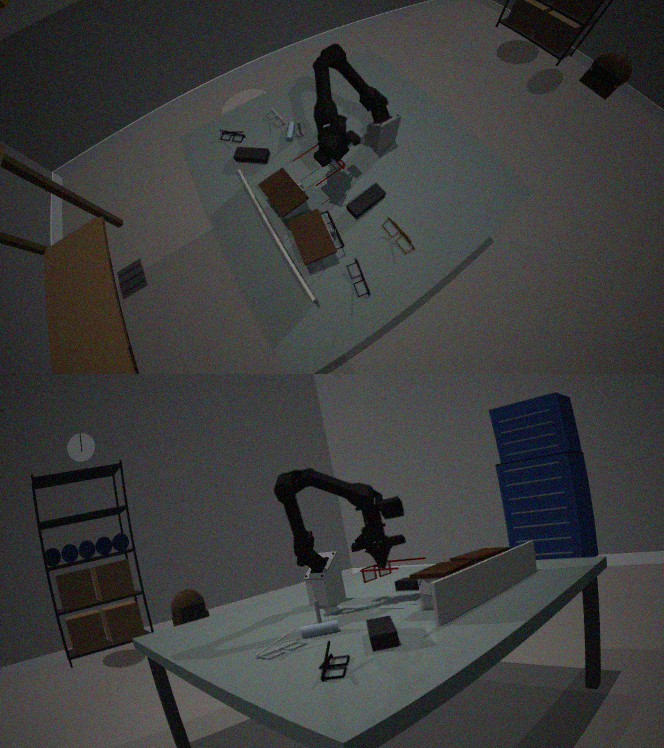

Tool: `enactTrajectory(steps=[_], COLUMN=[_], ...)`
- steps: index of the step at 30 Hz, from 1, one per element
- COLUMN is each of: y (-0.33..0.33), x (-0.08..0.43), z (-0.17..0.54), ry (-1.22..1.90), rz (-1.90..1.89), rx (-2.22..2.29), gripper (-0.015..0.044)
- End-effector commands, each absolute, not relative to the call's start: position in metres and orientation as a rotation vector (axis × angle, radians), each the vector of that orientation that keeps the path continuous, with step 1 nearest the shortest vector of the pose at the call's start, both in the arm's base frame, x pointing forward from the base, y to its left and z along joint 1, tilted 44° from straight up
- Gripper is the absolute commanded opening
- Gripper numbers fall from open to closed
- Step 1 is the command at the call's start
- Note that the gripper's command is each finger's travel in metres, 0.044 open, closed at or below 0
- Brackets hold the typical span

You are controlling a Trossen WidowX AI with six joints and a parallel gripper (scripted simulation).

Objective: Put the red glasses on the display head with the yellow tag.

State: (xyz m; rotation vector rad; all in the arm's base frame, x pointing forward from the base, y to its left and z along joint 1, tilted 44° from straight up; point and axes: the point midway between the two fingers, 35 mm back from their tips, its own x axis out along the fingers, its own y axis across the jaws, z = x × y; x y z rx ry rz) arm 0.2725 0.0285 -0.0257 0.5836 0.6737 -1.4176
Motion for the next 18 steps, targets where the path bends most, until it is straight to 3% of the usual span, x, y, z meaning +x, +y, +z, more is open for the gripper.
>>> enactTrajectory(steps=[1,18], y=[0.024,0.011], x=[0.271,0.271], z=[-0.029,-0.042], ry=[0.673,0.674], rz=[-1.418,-1.421], rx=[0.571,0.569], gripper=[0.0000,0.0000])
